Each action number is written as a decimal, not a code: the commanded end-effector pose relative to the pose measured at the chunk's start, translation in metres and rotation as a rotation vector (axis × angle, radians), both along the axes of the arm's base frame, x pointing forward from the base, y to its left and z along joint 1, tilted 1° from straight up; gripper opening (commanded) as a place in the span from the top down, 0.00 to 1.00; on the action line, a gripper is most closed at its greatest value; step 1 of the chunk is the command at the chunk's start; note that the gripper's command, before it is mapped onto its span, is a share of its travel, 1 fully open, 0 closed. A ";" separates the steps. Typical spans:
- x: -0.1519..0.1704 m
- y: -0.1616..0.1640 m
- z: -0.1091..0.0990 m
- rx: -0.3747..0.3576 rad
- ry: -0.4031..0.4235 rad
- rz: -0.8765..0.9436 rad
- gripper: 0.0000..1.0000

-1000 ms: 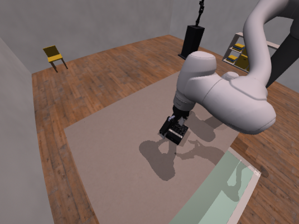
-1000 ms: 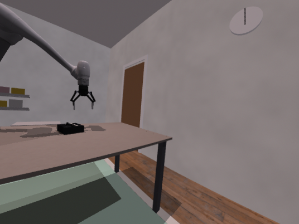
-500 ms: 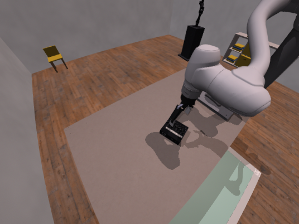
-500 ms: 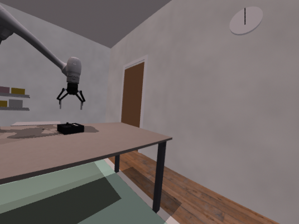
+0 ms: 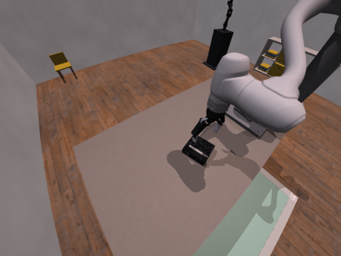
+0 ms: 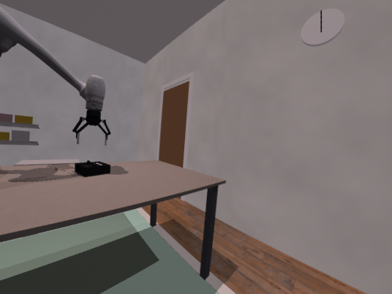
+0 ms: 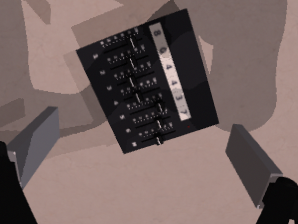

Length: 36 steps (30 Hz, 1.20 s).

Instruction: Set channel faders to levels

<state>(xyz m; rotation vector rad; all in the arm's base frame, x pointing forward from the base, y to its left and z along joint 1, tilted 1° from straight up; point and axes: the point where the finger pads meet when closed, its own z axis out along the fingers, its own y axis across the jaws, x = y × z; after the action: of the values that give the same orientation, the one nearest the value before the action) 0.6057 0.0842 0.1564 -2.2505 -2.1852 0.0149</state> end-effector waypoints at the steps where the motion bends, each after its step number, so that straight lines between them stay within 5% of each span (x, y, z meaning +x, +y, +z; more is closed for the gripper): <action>1: -0.012 -0.002 -0.013 -0.003 -0.008 -0.279 0.00; 4: -0.015 -0.003 -0.017 0.000 -0.009 -0.333 0.00; 5: -0.019 -0.004 -0.021 0.003 -0.011 -0.494 0.00; 19: -0.043 -0.008 -0.045 0.015 -0.019 -1.226 0.00; 36: -0.043 -0.008 -0.045 0.015 -0.019 -1.226 0.00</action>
<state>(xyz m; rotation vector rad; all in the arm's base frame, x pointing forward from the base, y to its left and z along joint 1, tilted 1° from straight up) 0.5628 0.0759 0.1112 -3.0956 -0.4927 -0.0275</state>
